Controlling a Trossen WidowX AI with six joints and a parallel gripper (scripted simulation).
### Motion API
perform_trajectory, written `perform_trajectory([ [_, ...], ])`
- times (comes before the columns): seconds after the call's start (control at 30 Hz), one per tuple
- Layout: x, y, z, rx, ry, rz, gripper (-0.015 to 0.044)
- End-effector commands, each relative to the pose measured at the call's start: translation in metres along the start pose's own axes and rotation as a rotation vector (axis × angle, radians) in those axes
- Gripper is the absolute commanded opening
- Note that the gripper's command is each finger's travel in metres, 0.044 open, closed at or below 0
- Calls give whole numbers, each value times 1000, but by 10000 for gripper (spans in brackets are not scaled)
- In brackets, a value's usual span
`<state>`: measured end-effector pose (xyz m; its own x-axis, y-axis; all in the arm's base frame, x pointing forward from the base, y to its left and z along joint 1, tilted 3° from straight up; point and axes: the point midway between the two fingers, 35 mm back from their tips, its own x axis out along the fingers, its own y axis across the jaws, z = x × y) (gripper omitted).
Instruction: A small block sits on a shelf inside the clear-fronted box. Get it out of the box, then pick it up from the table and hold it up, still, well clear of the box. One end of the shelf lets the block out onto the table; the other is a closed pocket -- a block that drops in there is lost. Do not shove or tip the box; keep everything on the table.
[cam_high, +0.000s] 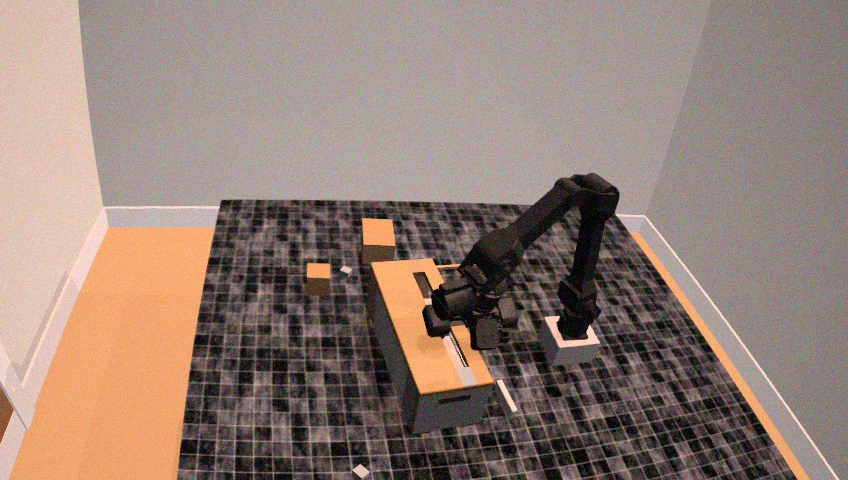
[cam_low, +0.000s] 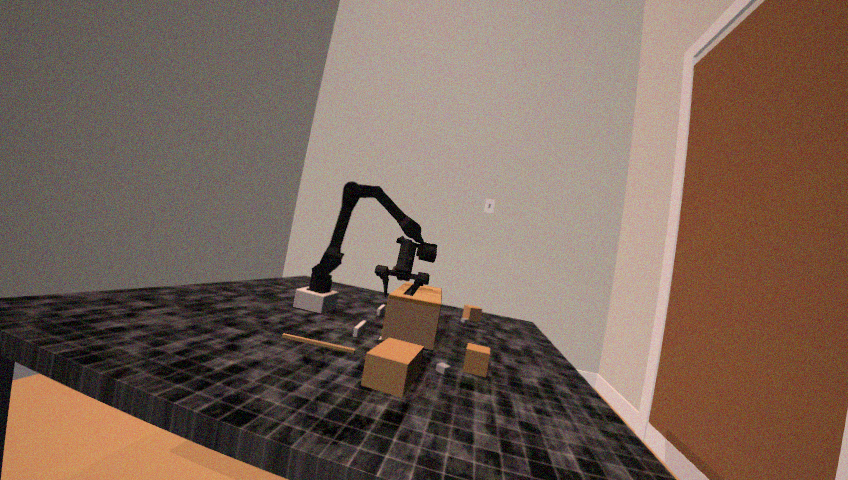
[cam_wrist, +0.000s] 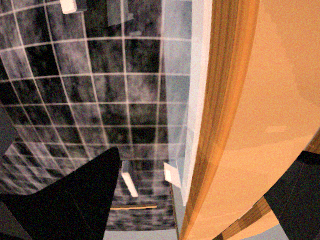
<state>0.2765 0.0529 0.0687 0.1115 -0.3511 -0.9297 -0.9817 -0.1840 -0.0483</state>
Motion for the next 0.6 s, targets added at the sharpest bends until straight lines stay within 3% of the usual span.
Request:
perform_trajectory([
  [0.0, 3, 0, -8, 1, 2, 3, 400],
  [0.57, 18, 1, -51, 0, 6, 3, 400],
])
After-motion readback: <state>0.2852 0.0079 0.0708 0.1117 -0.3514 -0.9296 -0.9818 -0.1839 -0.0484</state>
